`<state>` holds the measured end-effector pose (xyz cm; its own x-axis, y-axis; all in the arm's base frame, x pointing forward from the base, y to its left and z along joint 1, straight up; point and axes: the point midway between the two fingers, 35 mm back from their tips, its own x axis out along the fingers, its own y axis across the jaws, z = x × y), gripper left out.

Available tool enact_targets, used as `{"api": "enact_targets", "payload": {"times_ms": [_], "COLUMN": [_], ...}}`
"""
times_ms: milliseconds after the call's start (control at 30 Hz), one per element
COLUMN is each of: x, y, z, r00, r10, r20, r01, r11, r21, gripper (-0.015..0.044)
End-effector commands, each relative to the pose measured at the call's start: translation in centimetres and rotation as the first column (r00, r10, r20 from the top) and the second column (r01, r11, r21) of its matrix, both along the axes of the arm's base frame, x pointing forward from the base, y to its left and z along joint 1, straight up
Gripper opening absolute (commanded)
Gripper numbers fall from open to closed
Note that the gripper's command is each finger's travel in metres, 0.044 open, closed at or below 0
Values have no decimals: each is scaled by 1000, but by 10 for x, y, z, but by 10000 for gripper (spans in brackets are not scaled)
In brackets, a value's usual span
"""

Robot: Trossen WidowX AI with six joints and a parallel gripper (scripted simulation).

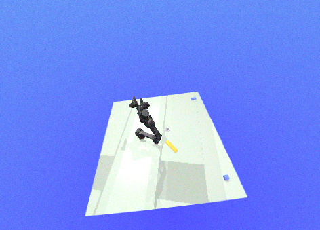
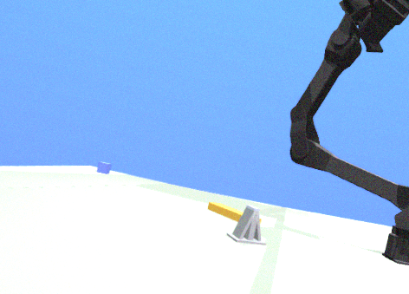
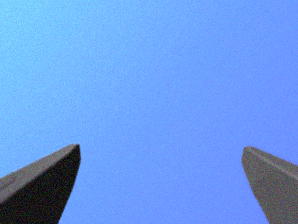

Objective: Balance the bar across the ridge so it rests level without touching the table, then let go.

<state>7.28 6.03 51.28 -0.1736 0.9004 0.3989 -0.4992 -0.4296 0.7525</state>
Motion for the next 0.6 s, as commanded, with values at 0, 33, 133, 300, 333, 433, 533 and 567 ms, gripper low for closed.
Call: {"api": "enact_targets", "payload": {"times_ms": [0,33,133,300,333,433,533,567], "x": [0,-1,-7,-17,-18,-23,-27,-28], "y": [0,1,3,9,10,15,20,21], "z": [0,0,1,2,2,1,1,1], "r00": [1000,1000,998,991,989,982,972,969], "r10": [-2,-8,-43,-102,-115,-151,-186,-197], "r20": [2,7,34,83,92,118,143,152], "r01": [2,8,44,106,119,159,198,211], "r11": [1000,1000,999,993,992,985,977,974], "r21": [-1,-3,-17,-42,-47,-63,-78,-84], "gripper": [374,348,315,315,315,315,315,315]}}
